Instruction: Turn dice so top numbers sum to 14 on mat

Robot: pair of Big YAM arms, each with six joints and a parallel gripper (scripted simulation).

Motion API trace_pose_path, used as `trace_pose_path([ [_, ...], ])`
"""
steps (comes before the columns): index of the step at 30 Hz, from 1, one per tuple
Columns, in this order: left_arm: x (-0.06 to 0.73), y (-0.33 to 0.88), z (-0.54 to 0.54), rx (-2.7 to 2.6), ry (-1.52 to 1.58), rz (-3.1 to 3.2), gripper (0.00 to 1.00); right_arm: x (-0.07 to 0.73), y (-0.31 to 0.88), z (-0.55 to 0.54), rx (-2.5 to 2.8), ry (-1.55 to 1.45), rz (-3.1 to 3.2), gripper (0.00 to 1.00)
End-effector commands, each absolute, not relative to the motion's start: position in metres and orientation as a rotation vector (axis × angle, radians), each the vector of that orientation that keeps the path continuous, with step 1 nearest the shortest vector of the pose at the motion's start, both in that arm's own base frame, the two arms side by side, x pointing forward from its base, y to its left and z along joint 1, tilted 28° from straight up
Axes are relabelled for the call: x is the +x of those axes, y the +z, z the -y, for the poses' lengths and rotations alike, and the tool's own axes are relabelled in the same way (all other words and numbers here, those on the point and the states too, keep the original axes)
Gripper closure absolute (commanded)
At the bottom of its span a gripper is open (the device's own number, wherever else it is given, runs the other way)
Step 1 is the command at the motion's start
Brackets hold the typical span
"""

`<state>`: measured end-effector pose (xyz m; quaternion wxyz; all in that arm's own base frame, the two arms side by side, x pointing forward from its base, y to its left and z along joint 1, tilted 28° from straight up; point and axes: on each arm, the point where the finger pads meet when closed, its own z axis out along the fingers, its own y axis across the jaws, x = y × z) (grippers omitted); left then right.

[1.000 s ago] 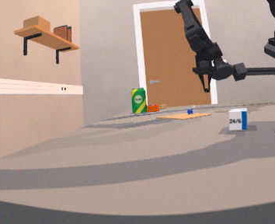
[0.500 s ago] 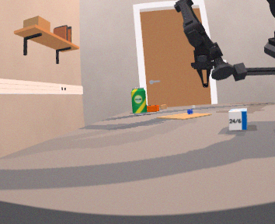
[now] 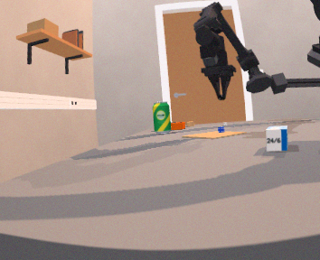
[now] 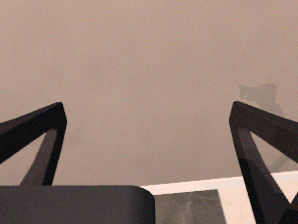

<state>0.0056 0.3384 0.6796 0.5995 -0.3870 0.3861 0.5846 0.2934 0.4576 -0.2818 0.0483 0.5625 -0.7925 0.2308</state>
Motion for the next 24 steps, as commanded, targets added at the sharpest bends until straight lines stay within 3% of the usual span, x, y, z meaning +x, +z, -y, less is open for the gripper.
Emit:
trace_pose_path([
  [1,0.003,0.697,-0.322,-0.854,1.388,-0.86,0.0,0.328,-0.29,-0.491,1.58,0.721,2.524,0.89],
  [24,0.003,0.697,-0.322,-0.854,1.388,-0.86,0.0,0.338,-0.297,-0.505,1.561,0.715,2.558,0.89],
])
